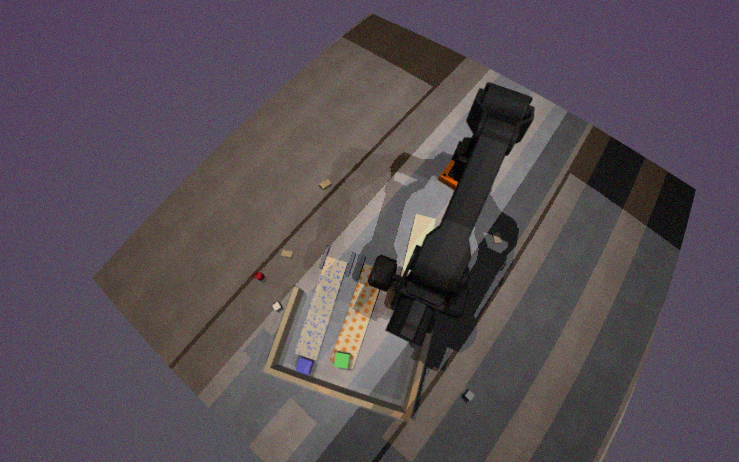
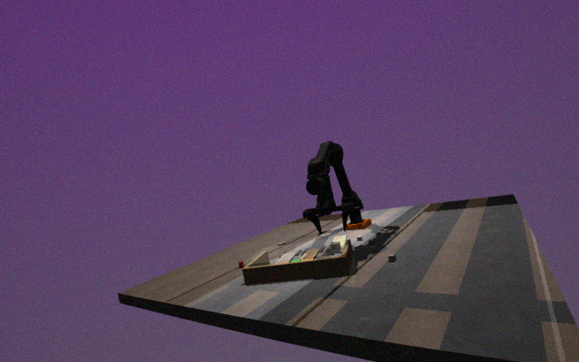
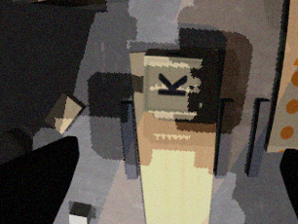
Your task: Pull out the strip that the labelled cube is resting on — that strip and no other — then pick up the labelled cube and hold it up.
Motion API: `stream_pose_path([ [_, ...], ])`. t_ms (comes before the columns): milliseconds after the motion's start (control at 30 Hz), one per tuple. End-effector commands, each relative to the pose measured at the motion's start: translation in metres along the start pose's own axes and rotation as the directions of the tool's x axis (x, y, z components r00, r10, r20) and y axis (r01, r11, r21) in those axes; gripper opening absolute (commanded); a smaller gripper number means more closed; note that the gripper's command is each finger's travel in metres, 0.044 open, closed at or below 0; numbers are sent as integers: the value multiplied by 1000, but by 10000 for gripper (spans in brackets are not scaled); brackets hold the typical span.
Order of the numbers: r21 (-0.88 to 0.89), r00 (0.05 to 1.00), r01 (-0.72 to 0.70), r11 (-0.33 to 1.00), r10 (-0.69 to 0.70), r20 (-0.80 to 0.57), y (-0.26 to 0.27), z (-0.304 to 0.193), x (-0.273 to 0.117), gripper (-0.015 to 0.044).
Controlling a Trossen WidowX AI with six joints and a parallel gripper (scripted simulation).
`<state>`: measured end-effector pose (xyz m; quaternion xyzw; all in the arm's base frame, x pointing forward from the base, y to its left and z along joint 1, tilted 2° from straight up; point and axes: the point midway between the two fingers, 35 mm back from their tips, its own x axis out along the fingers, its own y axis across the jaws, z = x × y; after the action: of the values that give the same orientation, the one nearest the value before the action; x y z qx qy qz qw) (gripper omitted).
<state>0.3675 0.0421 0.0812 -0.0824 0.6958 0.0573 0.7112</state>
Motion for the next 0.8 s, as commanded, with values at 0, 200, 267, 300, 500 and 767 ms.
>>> stream_pose_path([
  [0, 0, 1000, -2, 1000, 2, -6, 4, 15, 2, 440],
  [200, 0, 1000, -2, 1000, 2, -6, 5, 19, 7, 335],
  [267, 0, 1000, -2, 1000, 2, -6, 5, 19, 10, 282],
  [300, 0, 1000, -2, 1000, 2, -6, 5, 19, 11, 256],
  [500, 0, 1000, -2, 1000, 2, -6, 5, 19, 21, 250],
  [767, 0, 1000, -2, 1000, 2, -6, 5, 20, 34, 250],
])
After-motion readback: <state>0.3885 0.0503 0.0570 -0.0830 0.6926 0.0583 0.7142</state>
